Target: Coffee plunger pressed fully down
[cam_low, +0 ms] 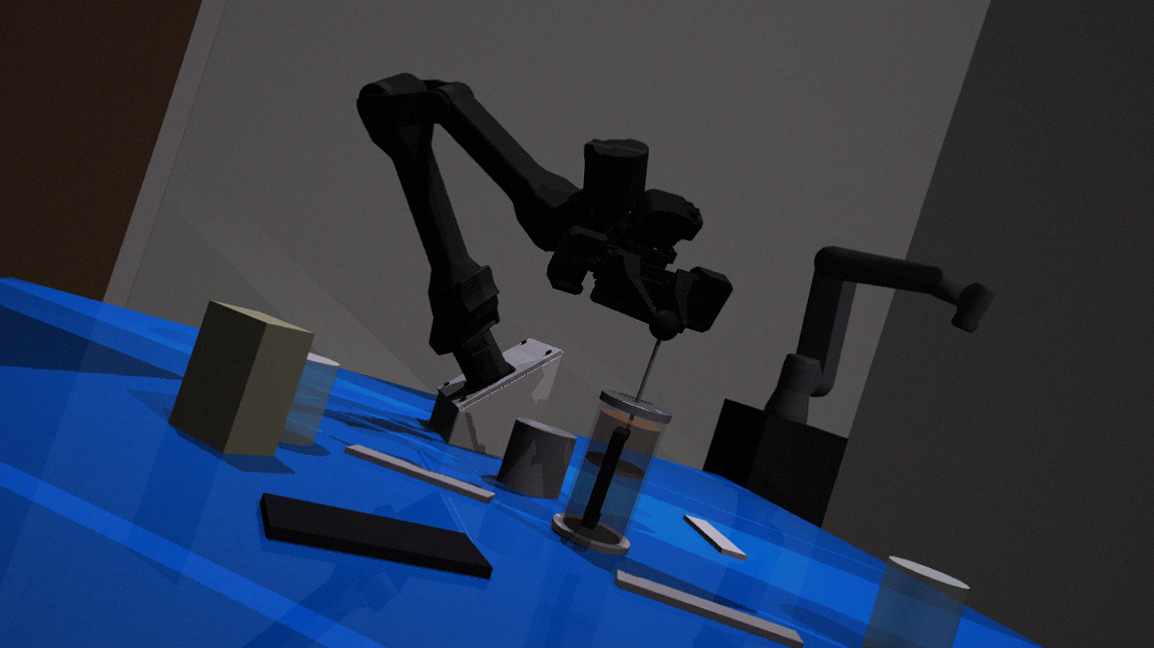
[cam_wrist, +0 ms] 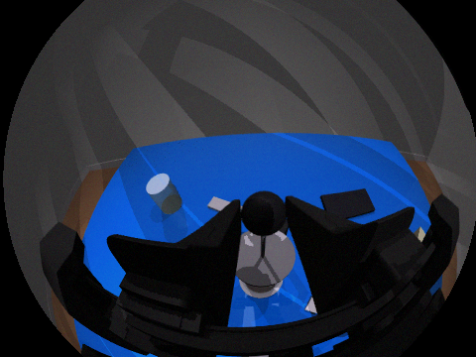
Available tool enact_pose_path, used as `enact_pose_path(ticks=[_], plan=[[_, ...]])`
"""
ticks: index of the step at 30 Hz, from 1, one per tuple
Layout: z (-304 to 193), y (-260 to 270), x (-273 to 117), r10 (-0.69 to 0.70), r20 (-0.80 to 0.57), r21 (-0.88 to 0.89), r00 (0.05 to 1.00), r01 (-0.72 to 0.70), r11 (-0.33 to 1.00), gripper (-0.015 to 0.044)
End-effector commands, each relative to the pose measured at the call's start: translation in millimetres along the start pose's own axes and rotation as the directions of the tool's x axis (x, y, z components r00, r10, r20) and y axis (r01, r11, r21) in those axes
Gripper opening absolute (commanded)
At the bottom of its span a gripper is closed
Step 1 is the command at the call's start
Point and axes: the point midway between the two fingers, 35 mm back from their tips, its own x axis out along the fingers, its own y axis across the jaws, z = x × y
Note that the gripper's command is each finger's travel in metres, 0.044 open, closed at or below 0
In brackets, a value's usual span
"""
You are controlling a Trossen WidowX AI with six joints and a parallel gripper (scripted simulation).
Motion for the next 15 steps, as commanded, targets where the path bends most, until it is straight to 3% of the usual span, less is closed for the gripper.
enact_pose_path(ticks=[1,15], plan=[[-29,1,10,-0.003,-0.064,-0.037,0.998,0.001,0.999,0.0114],[-42,-2,25,-0.007,-0.06,-0.039,0.998,0.004,0.999,0.0114]])
